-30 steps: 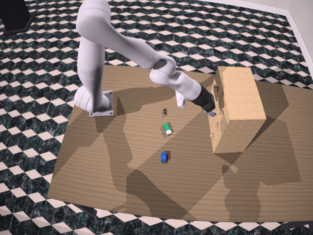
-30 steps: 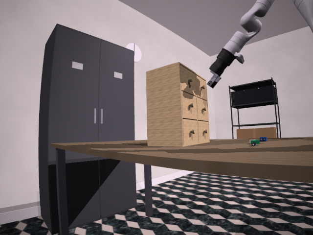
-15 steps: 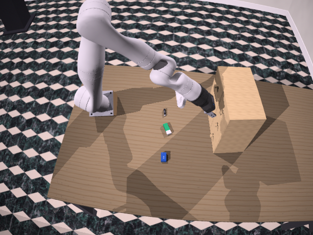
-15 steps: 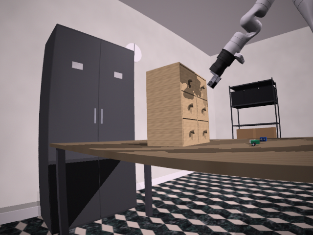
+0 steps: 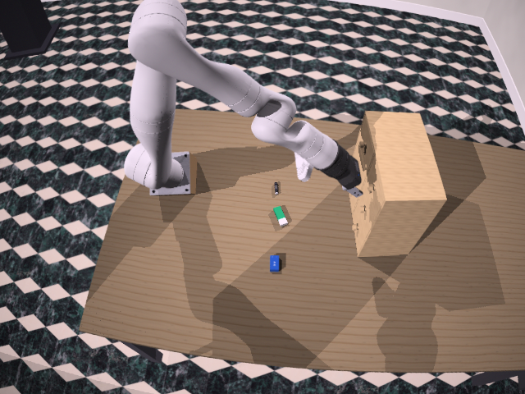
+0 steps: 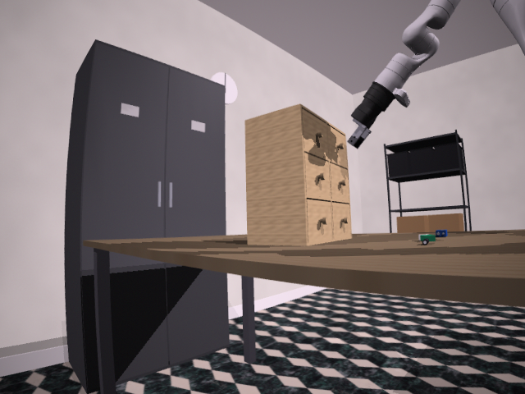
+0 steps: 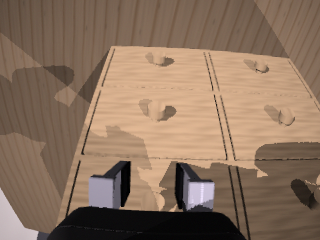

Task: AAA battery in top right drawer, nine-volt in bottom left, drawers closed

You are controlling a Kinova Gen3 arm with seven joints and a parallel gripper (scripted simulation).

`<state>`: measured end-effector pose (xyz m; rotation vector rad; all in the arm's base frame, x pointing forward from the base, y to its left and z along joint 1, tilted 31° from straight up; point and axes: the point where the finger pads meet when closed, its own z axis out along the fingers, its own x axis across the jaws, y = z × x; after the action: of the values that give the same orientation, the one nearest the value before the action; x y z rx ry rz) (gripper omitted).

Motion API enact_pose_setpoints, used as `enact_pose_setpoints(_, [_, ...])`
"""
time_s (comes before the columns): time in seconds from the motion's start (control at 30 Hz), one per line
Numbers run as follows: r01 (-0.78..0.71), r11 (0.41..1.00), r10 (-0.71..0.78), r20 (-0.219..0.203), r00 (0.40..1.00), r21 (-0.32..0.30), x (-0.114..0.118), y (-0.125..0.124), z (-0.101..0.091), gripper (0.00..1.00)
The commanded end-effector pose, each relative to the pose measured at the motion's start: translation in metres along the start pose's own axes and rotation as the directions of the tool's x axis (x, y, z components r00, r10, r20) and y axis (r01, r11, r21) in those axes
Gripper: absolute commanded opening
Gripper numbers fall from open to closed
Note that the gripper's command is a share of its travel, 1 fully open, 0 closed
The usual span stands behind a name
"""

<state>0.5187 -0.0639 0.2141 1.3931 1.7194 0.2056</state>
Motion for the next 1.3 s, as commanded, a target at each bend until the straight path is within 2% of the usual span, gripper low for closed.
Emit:
enact_pose_setpoints(0.0, [0.001,1.000,-0.001,0.000,1.000,-0.002,0.0004,0.0010,-0.0002,0.67])
enact_pose_setpoints(0.83, [0.001,1.000,-0.001,0.000,1.000,-0.002,0.0004,0.0013,0.0001,0.67])
enact_pose_setpoints(1.27, [0.001,1.000,-0.001,0.000,1.000,-0.002,0.0004,0.0097,0.0085,0.67])
